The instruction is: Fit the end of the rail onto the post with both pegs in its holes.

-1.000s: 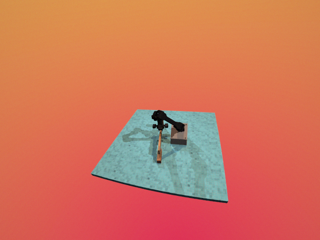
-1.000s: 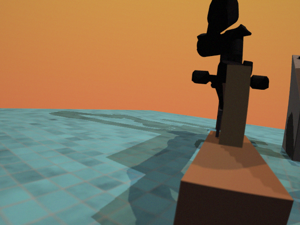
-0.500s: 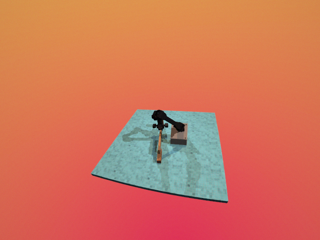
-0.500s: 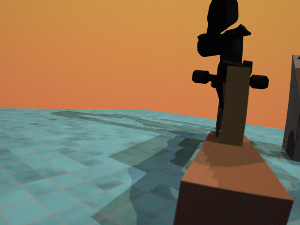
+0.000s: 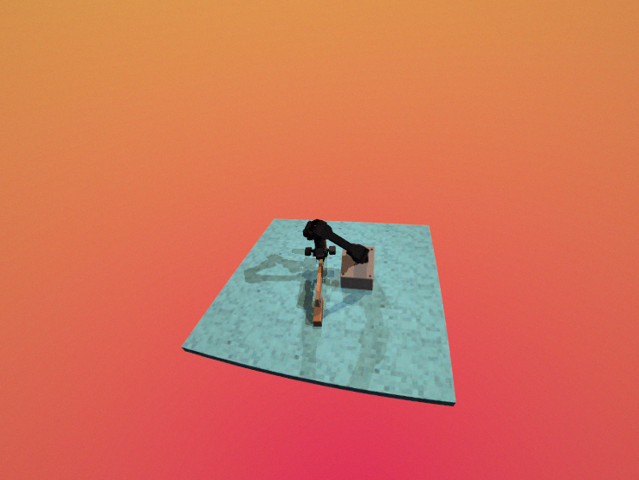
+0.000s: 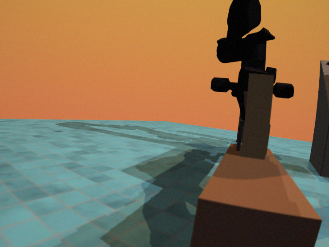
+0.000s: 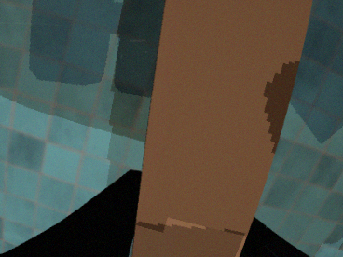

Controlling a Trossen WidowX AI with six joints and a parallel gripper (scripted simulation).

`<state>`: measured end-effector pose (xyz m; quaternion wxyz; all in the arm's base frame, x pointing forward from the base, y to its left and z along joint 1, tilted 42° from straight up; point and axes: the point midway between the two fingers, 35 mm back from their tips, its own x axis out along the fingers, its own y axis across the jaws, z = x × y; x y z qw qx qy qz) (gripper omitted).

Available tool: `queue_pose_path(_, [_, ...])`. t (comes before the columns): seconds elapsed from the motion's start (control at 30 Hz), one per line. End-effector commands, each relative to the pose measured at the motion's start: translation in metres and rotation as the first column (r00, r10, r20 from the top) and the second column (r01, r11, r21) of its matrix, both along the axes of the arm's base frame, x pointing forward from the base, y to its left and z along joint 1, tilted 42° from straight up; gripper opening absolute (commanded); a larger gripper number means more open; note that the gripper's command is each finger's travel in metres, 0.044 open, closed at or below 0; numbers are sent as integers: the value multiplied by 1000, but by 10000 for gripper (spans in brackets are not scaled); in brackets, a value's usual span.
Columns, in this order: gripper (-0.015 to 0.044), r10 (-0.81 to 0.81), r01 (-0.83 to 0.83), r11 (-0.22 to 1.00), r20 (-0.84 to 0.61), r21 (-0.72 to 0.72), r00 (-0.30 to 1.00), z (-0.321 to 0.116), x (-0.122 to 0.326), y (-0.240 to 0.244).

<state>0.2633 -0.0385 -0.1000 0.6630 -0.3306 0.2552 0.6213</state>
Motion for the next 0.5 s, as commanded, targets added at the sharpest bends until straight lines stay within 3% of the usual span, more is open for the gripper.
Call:
queue_pose_path(0.0, [0, -4, 4, 1000, 4, -3, 1000, -1, 1, -3])
queue_pose_path(0.47, [0, -4, 4, 1000, 4, -3, 1000, -3, 1, -7])
